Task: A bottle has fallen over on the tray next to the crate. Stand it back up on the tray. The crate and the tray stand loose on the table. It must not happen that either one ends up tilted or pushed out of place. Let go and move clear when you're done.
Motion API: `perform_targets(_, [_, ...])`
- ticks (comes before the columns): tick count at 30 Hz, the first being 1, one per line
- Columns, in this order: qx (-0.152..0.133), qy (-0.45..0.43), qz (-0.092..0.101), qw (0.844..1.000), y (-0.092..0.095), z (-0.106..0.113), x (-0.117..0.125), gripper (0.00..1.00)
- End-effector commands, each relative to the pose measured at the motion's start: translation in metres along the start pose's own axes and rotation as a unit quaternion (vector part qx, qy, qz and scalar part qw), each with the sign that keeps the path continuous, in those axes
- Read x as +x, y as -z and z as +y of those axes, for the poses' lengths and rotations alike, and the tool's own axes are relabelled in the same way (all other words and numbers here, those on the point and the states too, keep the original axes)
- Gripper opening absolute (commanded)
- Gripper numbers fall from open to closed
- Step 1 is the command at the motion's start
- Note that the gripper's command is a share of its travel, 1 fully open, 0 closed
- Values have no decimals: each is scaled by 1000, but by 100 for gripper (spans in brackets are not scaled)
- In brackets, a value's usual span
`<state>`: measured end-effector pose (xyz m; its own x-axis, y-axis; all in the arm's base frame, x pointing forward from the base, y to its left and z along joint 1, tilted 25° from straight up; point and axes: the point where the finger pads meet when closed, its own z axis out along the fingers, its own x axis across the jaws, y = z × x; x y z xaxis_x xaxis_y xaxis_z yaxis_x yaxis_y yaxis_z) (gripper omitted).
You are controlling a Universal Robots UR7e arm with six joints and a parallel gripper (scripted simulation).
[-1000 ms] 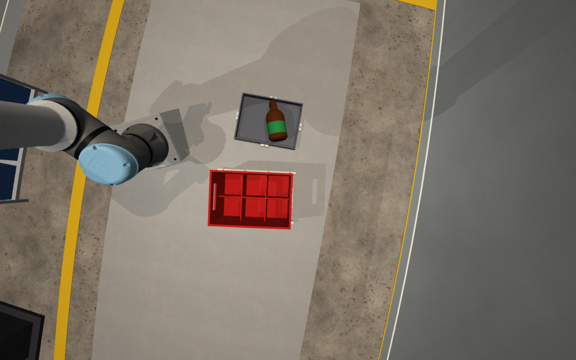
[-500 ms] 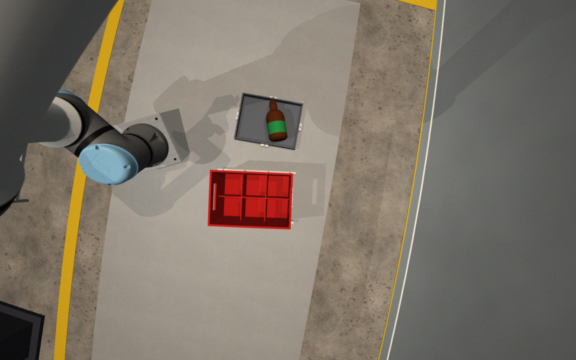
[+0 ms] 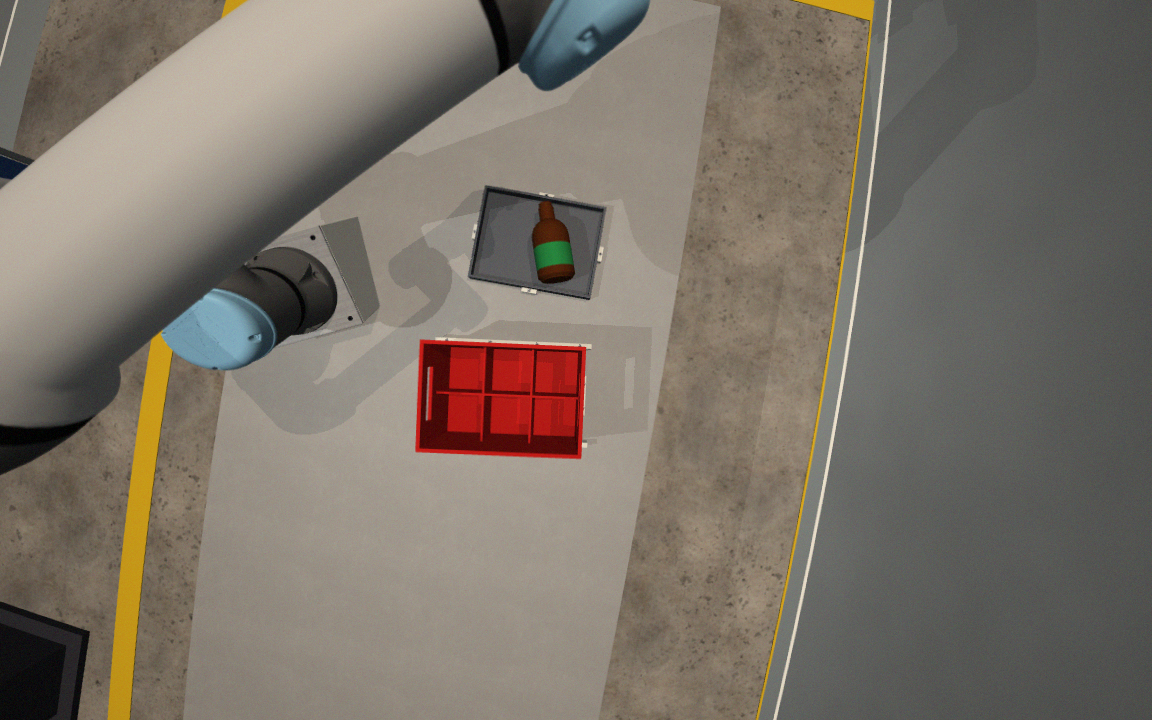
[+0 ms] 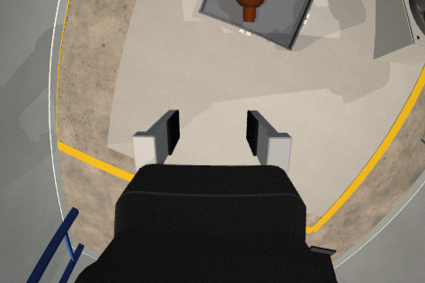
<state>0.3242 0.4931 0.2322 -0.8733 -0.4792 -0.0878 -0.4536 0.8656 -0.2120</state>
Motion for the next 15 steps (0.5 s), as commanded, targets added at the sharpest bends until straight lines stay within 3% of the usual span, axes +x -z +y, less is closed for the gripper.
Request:
perform_targets(1, [17, -3, -2, 1000, -45, -23, -3, 100])
perform_targets(4, [33, -6, 1, 999, -78, -42, 2, 100])
perform_targets(6, [33, -6, 1, 999, -78, -42, 2, 100])
perform_targets(15, [71, -11, 13, 997, -154, -92, 27, 100])
